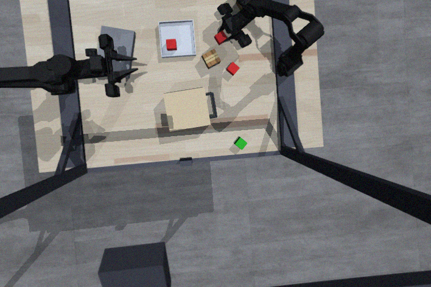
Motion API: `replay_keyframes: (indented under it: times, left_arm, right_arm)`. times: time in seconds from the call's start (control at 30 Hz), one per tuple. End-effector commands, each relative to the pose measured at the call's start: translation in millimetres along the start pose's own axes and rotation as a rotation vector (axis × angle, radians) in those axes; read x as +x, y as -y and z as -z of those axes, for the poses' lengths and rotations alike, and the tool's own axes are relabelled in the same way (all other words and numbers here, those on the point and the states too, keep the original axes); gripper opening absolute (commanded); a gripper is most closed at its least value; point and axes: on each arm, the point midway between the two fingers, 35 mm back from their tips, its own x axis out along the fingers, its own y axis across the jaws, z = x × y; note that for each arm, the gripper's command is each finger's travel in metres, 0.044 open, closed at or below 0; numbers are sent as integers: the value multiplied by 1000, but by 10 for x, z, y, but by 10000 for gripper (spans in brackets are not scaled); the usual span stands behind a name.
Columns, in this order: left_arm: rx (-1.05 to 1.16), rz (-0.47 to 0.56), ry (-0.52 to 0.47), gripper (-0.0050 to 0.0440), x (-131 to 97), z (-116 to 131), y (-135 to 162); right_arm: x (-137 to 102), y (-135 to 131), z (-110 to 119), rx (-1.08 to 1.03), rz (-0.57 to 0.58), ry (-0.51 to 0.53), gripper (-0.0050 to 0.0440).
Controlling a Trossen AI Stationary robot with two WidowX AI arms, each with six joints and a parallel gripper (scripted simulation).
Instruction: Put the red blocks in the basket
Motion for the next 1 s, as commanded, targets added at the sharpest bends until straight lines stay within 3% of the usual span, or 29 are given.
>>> replay_keyframes:
  times: [0.0,0.4,0.57,0.97]
  left_arm:
    - [5,7,49,135,-36,-194,12]
    - [5,7,49,135,-36,-194,12]
    - [5,7,49,135,-36,-194,12]
    - [5,7,49,135,-36,-194,12]
  right_arm:
    - [-50,82,-65,-20,26,4,-1]
    - [-177,85,-200,-32,34,15,-13]
    - [-243,87,-259,-35,37,16,-50]
    - [-373,86,-381,-39,40,17,-50]
